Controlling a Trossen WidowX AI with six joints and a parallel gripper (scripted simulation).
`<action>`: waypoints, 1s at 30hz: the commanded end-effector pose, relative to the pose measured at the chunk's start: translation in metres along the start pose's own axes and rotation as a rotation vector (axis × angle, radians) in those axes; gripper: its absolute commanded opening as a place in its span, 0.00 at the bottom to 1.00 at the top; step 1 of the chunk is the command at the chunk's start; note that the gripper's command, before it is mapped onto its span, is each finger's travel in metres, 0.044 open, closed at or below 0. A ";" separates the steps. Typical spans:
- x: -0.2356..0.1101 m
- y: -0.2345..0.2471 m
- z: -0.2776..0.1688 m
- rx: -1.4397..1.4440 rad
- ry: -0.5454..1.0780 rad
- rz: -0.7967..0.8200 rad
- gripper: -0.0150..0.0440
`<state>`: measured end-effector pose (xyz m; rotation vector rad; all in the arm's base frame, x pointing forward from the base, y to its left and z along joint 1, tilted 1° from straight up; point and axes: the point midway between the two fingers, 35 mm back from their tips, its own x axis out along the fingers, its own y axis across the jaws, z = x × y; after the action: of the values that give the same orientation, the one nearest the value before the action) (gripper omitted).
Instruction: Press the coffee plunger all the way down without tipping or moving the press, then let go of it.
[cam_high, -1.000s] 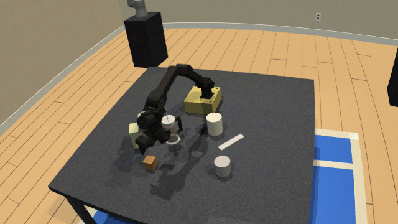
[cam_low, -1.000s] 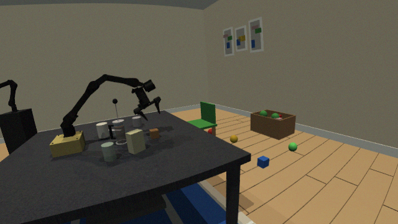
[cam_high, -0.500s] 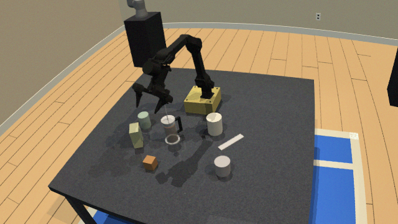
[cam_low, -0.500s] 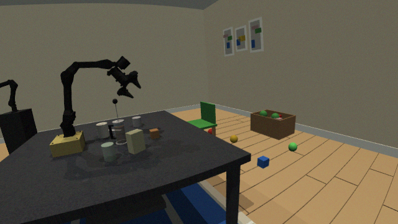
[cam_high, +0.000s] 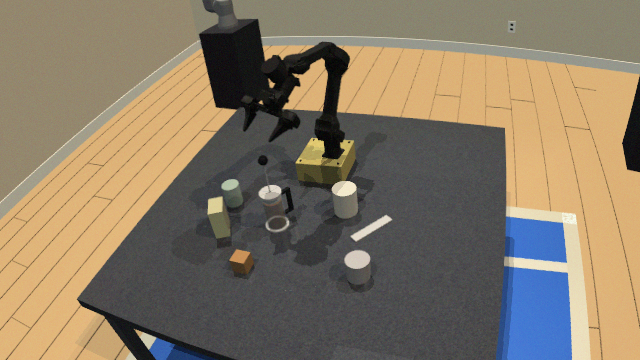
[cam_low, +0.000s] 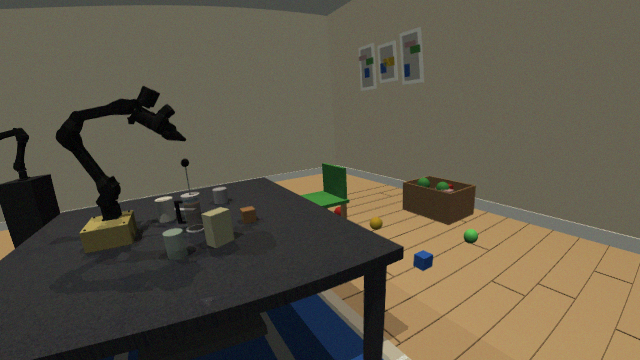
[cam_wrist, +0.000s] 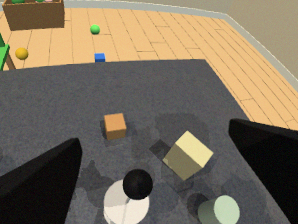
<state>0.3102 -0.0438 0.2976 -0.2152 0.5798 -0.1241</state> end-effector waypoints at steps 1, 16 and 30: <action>-0.024 0.004 -0.029 0.243 -0.063 0.013 1.00; 0.010 0.016 -0.076 0.243 -0.063 0.013 1.00; 0.030 0.016 -0.074 0.242 -0.065 0.013 1.00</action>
<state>0.2908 -0.0451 0.2254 0.0152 0.4854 -0.1750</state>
